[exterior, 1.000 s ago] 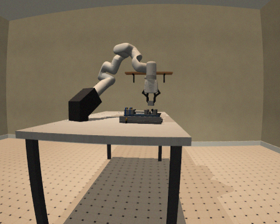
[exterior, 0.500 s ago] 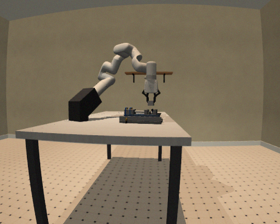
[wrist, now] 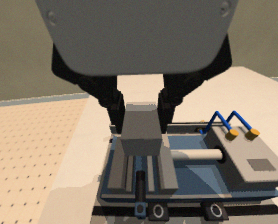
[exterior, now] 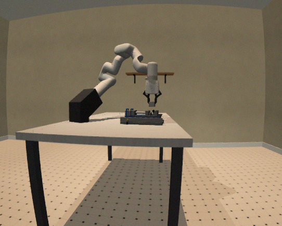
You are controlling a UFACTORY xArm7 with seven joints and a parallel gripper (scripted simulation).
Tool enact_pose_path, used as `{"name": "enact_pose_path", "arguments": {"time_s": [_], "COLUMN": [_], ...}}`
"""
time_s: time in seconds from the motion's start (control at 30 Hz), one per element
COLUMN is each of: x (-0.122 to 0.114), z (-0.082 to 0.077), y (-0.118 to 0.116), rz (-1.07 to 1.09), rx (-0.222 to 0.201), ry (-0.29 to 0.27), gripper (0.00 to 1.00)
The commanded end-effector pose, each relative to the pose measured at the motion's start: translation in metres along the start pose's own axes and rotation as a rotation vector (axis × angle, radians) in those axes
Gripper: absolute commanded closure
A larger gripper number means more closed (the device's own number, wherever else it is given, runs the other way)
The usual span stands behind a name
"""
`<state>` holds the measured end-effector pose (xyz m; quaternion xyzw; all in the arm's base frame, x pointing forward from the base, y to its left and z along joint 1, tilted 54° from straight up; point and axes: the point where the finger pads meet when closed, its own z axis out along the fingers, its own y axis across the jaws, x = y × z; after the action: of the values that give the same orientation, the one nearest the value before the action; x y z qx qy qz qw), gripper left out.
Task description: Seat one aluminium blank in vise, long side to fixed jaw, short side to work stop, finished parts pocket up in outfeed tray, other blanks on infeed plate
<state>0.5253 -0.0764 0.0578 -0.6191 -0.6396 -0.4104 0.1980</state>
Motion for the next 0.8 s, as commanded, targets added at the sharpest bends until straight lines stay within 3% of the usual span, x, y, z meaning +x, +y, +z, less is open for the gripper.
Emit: {"name": "enact_pose_path", "arguments": {"time_s": [0.0,0.77], "x": [-0.001,-0.001], "z": [-0.001,0.012], "y": [0.001,0.001], "rz": [0.001,0.001], "rx": [-0.004,-0.004], "ry": [-0.003,-0.003], "gripper": [1.00,1.00]}}
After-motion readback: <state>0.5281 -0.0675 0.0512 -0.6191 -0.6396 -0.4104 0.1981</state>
